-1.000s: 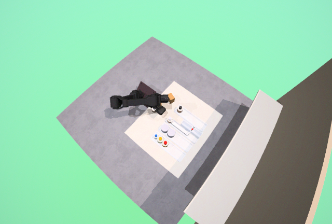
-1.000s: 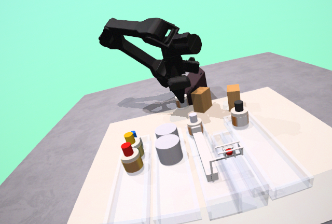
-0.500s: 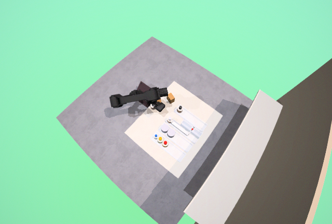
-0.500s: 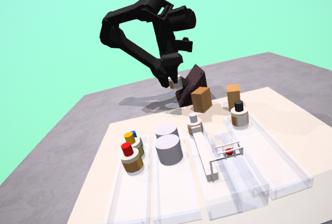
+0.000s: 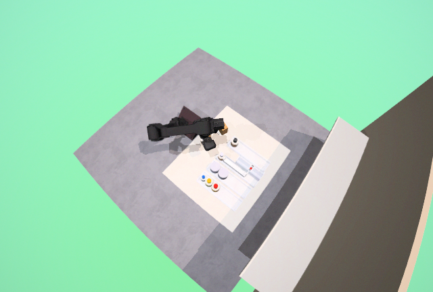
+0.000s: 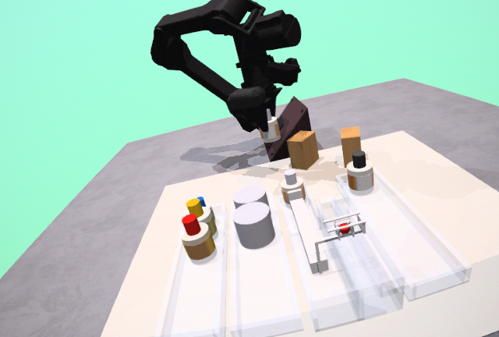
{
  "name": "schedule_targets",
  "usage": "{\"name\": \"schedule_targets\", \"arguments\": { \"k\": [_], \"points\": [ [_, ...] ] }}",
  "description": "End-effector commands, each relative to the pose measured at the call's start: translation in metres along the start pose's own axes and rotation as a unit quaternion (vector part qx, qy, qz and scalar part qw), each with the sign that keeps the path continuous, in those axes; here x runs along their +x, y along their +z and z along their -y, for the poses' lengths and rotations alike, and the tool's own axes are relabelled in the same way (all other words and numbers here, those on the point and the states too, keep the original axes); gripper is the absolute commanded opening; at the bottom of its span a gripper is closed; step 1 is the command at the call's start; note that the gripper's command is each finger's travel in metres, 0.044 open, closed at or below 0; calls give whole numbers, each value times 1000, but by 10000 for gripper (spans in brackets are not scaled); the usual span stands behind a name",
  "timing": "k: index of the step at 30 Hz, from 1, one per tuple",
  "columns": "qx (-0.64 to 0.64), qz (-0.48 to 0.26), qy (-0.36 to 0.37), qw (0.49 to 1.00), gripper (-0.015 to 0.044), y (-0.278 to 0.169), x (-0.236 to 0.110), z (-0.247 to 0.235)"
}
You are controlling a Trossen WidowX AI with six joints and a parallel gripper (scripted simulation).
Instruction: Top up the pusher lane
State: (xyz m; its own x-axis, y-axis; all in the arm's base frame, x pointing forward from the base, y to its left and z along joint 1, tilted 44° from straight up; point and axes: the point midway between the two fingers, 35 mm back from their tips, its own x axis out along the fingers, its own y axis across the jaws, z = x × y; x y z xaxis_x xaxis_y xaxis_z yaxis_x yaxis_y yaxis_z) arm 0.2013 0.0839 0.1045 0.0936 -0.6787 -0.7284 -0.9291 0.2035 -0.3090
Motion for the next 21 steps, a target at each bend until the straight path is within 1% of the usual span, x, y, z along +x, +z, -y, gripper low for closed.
{"name": "schedule_targets", "arguments": {
  "k": [1, 6, 11, 16, 21],
  "points": [
    [89, 5, -3, 996, 0, 9, 2, 12],
    [194, 6, -3, 981, 0, 18, 9, 23],
    [296, 6, -4, 955, 0, 26, 17, 35],
    [395, 6, -4, 919, 0, 34, 25, 47],
    [490, 5, -5, 872, 0, 41, 34, 59]
  ]
}}
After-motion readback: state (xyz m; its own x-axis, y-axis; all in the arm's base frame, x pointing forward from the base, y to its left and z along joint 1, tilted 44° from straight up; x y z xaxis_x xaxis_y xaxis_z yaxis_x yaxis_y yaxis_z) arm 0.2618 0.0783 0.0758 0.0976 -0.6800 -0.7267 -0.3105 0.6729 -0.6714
